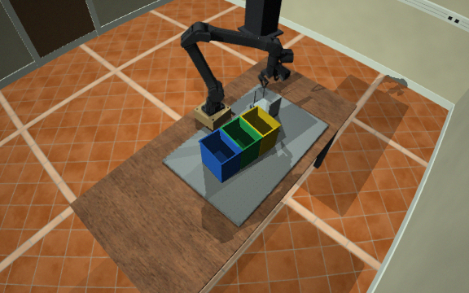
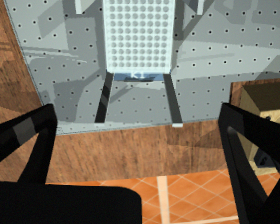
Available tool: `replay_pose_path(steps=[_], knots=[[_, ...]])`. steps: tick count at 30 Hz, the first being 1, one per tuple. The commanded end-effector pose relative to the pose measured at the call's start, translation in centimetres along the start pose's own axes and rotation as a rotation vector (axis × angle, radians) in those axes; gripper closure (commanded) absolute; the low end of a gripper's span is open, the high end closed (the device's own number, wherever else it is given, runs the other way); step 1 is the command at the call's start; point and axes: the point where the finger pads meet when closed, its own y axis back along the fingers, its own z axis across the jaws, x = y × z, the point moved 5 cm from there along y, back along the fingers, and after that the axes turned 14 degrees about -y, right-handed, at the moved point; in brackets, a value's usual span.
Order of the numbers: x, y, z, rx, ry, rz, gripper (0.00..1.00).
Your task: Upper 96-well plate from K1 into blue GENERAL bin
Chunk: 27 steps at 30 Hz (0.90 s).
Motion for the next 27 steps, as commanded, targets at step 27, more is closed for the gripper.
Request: replay_pose_path(steps=[27], knots=[[-0.2,-3.3,0.2,0.003,-0.018,0.002,0.0]])
